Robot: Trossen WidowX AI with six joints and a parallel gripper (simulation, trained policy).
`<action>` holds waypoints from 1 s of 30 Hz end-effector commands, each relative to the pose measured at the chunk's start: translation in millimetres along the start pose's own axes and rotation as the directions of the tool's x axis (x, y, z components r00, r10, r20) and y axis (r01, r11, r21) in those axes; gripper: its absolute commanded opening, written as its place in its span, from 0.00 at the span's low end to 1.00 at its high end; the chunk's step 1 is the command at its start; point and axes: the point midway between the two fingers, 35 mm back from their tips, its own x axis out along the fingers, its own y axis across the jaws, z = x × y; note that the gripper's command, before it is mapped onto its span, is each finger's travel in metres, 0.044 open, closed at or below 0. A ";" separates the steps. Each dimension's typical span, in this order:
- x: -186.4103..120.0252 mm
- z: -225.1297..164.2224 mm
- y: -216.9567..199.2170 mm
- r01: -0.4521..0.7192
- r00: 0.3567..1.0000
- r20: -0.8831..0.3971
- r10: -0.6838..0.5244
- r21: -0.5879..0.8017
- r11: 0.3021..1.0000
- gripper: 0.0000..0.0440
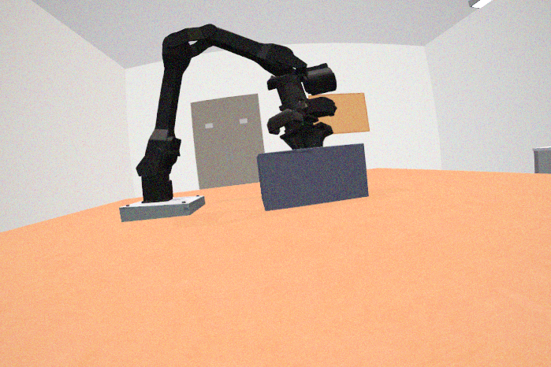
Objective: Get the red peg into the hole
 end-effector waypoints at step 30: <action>-66.8 51.2 82.8 -0.248 0.968 -0.069 0.243 -0.086 0.965 1.00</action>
